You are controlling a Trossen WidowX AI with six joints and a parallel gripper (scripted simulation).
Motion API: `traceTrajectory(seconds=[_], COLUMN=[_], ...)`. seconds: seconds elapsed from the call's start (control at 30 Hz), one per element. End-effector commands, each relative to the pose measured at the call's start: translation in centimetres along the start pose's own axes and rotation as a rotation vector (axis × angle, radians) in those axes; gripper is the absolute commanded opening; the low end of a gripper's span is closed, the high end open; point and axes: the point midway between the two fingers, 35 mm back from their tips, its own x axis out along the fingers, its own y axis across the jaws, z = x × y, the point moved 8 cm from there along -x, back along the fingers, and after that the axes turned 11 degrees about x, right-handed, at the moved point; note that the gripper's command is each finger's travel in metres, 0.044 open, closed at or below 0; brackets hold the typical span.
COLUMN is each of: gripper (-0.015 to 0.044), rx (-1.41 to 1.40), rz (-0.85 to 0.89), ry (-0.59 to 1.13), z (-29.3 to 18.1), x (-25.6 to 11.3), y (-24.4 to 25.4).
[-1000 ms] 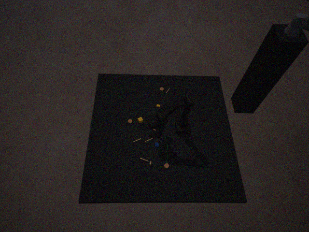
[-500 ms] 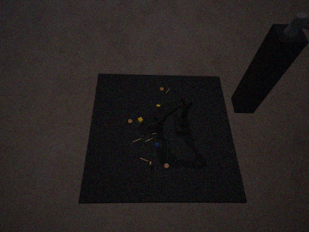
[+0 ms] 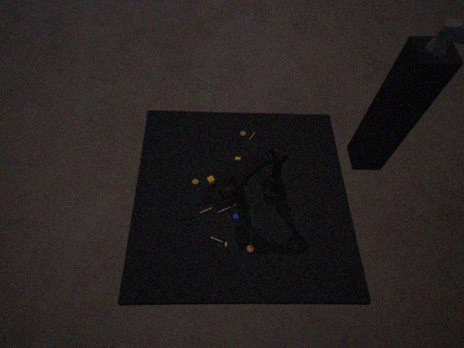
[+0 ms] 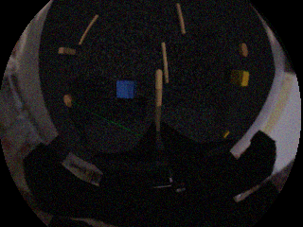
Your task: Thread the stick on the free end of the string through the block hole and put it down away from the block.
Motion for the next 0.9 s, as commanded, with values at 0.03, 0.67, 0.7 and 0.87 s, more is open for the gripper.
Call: traceTrajectory(seconds=[0.03, 0.67, 0.7, 0.87], gripper=[0.0000, 0.0000, 0.0000, 0.0000], rx=[-0.120, -0.599, -0.624, -0.750], rz=[0.007, 0.024, 0.025, 0.032], ry=[0.008, 0.037, 0.038, 0.045], z=[0.4, 1.3, 1.3, 1.5], x=[-0.1, -0.3, -0.3, -0.3], y=[0.7, 2.9, 3.0, 3.6])
